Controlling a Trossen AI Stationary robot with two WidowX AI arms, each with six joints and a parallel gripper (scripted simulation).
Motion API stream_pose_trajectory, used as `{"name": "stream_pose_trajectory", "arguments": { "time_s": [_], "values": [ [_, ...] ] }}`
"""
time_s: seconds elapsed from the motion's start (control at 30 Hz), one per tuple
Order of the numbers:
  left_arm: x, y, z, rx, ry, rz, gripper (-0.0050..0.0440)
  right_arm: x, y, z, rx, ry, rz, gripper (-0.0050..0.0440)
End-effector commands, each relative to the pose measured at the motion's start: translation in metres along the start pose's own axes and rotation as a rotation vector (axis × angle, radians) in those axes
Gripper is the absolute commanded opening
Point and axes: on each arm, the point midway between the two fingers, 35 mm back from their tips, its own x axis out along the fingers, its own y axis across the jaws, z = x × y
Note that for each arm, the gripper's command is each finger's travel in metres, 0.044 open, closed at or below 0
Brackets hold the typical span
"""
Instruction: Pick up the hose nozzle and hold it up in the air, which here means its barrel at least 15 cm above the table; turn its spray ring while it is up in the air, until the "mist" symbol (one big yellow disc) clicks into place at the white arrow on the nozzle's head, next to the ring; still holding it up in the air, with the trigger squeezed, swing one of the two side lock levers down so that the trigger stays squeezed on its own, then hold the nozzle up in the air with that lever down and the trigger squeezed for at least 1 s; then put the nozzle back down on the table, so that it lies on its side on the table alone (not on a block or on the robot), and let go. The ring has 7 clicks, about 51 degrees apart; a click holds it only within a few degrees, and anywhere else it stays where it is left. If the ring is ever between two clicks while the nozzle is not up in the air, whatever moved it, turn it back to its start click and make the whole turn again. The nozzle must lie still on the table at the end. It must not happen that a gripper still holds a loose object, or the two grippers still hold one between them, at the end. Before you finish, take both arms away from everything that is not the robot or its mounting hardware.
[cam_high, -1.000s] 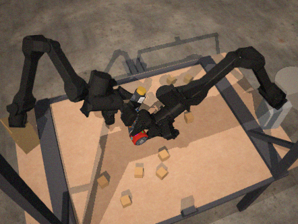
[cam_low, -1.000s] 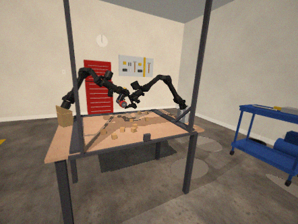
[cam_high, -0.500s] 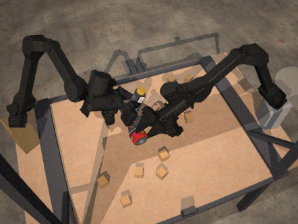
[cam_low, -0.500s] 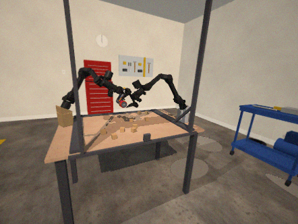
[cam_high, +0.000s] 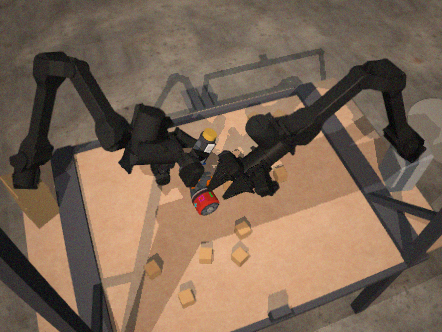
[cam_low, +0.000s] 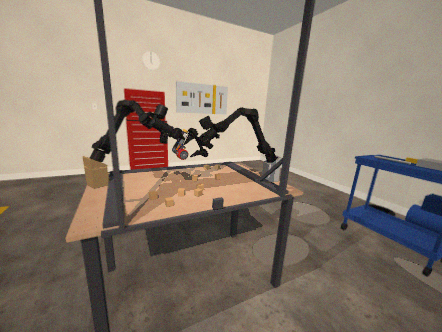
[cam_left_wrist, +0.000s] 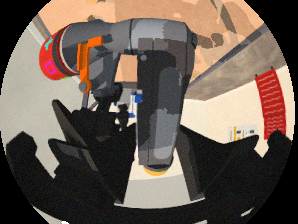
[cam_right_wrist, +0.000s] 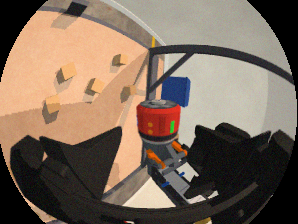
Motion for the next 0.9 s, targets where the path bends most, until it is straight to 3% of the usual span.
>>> {"name": "stream_pose_trajectory", "arguments": {
  "time_s": [0.0,0.87],
  "values": [
    [-0.004,-0.002,-0.014,-0.044,0.019,0.011,0.0165,-0.018,-0.017,-0.004,-0.003,0.008,-0.038,0.0407],
    [-0.004,-0.002,-0.014,-0.044,0.019,0.011,0.0165,-0.056,-0.015,-0.003,-0.003,0.004,-0.038,0.0407]
  ]
}}
